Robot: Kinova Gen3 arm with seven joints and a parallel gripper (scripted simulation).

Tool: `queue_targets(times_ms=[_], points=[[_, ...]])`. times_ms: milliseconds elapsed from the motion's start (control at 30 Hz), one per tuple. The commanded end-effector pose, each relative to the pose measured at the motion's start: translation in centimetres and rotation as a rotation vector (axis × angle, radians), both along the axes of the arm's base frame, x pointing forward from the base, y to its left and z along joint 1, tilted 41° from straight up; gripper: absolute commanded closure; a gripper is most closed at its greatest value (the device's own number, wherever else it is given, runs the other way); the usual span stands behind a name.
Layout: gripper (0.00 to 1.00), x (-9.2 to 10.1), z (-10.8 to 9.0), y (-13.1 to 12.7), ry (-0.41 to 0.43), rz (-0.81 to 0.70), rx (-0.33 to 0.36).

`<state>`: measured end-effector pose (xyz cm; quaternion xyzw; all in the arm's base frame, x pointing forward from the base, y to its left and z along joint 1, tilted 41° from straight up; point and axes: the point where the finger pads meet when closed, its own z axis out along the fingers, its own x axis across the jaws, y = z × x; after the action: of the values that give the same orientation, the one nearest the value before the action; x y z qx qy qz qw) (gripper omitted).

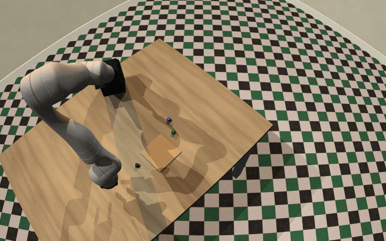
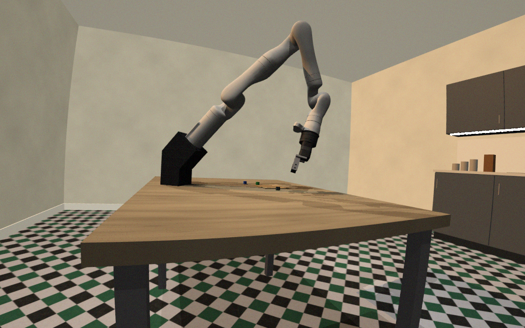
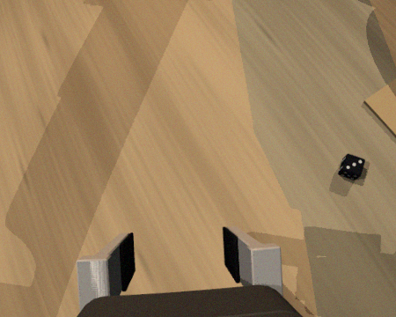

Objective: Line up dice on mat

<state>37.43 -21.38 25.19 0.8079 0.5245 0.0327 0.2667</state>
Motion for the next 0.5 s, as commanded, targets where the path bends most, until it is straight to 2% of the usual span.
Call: queue_targets(times_ms=[0,133,233,333,467], points=[[0.0,0.6,1.2,3.6,-0.036,0.128,-0.045],[0.0,1.1,1.7,9.1,-0.077,0.335,-0.098],[0.0,1.1,1.8,11.8,-0.096,0.439,-0.124],[0.0,0.9,1.8,13.4,-0.107,0.501,-0.14],[0.0,0.9,1.8,14.1,-0.112,0.526,-0.146]])
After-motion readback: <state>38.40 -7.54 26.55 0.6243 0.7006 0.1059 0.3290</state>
